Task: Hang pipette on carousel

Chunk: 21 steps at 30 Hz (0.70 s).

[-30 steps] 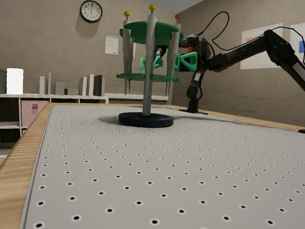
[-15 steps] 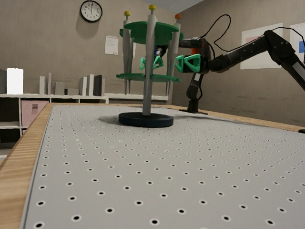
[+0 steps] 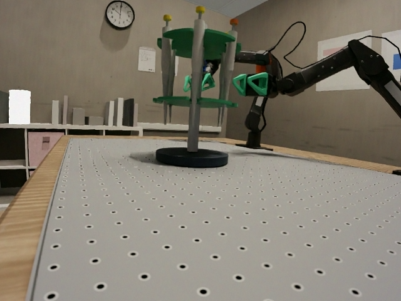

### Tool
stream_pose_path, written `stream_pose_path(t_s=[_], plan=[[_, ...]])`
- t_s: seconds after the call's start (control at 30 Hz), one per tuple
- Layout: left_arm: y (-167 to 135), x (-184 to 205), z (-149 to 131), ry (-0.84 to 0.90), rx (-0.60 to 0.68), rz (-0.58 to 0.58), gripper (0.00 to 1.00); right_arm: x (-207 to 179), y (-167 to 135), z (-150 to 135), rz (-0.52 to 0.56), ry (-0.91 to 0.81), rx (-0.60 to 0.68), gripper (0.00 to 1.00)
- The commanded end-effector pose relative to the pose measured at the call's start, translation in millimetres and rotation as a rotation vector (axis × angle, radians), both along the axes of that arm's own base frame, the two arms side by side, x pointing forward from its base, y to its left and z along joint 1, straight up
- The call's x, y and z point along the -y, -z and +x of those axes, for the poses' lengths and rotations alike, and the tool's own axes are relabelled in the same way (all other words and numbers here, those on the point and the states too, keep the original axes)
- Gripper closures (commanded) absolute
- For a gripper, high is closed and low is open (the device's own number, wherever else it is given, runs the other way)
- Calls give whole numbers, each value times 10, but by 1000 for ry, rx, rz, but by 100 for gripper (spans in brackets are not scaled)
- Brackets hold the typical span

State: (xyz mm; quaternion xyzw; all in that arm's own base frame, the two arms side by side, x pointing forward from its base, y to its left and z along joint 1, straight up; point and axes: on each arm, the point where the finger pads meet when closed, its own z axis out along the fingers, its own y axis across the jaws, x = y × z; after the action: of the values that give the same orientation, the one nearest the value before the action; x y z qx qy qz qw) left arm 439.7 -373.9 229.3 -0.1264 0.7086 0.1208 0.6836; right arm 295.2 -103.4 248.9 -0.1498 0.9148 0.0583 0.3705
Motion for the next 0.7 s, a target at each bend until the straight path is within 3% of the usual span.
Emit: stream_pose_path(t_s=[0.0,0.07,0.67], plan=[[-196,-49,-113,-12,19,-29,50,26,-40,34,3,-8,23,0],[-328,-67,-67,-21,38,-62,50,26,-40,34,3,-8,23,0],[-332,-78,-53,-23,39,-63,50,26,-40,34,3,-8,23,0]])
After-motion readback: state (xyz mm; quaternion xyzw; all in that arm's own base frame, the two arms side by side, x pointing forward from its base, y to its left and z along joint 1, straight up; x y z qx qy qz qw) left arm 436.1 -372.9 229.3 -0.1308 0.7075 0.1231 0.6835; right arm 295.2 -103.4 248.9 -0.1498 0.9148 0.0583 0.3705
